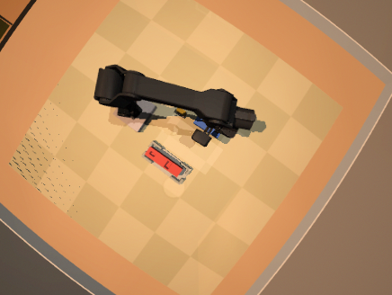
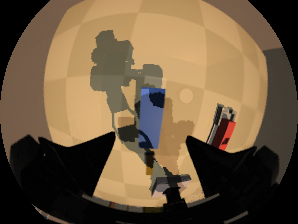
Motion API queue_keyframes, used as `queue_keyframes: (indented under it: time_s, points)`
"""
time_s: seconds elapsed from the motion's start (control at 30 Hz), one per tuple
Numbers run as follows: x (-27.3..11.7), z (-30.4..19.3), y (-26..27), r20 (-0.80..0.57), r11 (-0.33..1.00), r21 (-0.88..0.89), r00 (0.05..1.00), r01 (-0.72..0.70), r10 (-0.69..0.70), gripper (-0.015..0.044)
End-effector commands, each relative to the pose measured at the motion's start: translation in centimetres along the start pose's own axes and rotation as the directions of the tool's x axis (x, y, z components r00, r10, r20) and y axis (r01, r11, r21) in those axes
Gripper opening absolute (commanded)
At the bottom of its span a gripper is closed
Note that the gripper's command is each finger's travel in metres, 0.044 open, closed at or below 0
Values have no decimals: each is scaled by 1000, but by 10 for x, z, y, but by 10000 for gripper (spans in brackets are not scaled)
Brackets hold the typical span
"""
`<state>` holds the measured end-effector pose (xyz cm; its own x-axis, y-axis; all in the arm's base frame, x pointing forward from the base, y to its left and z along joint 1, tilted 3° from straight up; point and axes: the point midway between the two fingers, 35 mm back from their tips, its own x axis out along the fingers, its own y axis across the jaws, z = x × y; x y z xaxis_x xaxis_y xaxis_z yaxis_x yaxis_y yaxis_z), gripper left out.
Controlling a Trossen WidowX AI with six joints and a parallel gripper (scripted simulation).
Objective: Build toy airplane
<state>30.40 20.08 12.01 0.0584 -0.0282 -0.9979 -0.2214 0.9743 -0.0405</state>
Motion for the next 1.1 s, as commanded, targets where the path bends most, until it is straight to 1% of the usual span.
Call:
queue_keyframes:
  time_s: [0.0,0.17,0.27,1.07]
  points:
    - [33,-4,-1,-20,1000,5,1000,6,-6,440]
    - [37,-4,-1,-20,1000,5,1000,6,-6,440]
    - [49,-5,-1,-20,1000,5,1000,6,-6,440]
    - [84,-5,-1,-20,1000,5,1000,6,-6,440]
